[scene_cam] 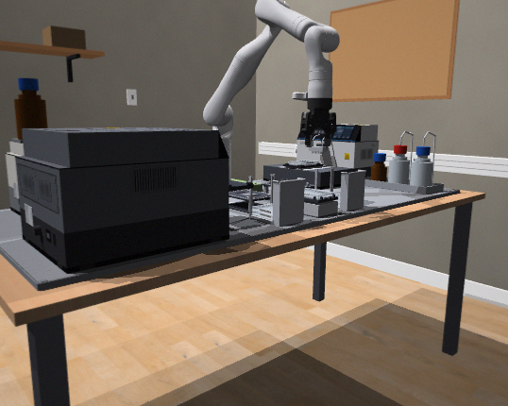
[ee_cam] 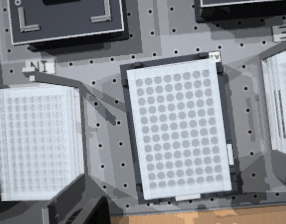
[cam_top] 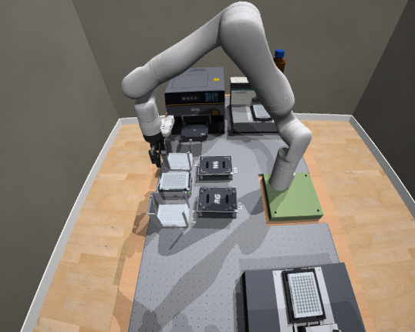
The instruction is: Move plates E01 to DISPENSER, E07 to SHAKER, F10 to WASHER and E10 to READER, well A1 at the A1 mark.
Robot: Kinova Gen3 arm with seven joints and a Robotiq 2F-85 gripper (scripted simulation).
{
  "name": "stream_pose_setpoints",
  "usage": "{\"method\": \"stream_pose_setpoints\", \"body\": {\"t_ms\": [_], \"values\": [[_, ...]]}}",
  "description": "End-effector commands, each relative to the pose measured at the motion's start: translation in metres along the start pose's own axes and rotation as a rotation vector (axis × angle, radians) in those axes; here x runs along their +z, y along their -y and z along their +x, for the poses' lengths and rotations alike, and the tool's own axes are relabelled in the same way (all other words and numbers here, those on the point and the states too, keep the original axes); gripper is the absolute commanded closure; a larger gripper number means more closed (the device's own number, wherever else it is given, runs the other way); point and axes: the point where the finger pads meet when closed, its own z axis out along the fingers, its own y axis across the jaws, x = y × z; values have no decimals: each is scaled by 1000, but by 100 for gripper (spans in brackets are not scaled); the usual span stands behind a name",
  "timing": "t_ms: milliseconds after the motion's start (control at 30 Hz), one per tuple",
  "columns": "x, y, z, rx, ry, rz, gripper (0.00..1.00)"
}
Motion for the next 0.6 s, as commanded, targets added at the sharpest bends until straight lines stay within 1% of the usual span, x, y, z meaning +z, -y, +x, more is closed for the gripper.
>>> {"method": "stream_pose_setpoints", "body": {"t_ms": [0, 133, 567], "values": [[-1, 0, 10, 0, 3, 0, 0], [-1, 0, 23, 0, 3, 0, 0], [-1, 0, 23, 0, 3, 0, 0]]}}
